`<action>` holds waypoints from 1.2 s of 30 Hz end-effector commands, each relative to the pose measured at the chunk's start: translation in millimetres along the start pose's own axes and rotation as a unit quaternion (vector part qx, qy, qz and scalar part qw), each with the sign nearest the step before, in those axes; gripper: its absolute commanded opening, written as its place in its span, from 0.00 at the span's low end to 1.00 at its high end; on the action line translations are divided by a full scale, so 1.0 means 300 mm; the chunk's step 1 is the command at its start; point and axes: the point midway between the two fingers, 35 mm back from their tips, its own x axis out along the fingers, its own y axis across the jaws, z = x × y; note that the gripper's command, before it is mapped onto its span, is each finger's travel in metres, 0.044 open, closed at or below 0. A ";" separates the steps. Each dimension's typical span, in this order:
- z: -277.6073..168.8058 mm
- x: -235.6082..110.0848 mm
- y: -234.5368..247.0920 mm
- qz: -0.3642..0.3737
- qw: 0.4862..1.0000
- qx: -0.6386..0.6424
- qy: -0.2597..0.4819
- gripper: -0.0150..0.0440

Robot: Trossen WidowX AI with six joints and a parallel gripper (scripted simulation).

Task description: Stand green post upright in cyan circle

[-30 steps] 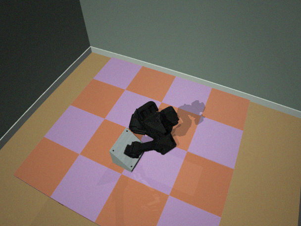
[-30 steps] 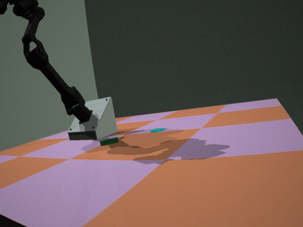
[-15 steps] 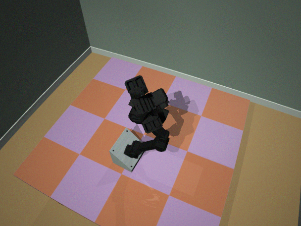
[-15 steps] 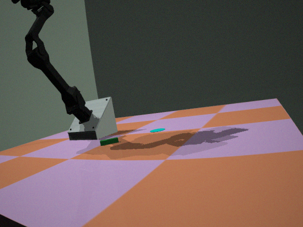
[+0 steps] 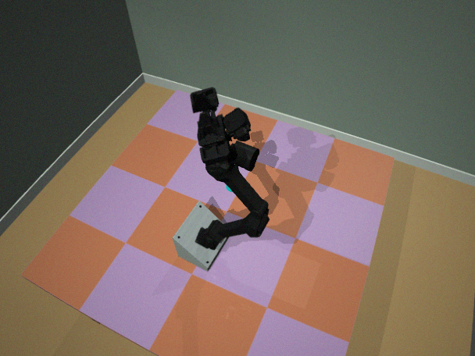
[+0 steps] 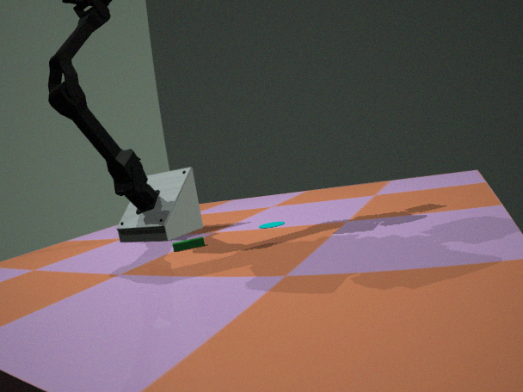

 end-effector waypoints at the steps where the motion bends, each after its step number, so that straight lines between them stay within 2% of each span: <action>1: -0.019 -0.033 -0.121 -0.060 0.998 -0.025 0.019 0.65; 9: -0.032 -0.134 -0.360 -0.182 0.978 -0.078 0.060 0.65; 17: -0.026 -0.284 -0.580 -0.299 0.940 -0.127 0.105 0.65; 26: 0.000 -0.505 -0.788 -0.423 0.874 -0.174 0.163 0.65; 36: 0.047 -0.800 -0.952 -0.546 0.777 -0.211 0.233 0.65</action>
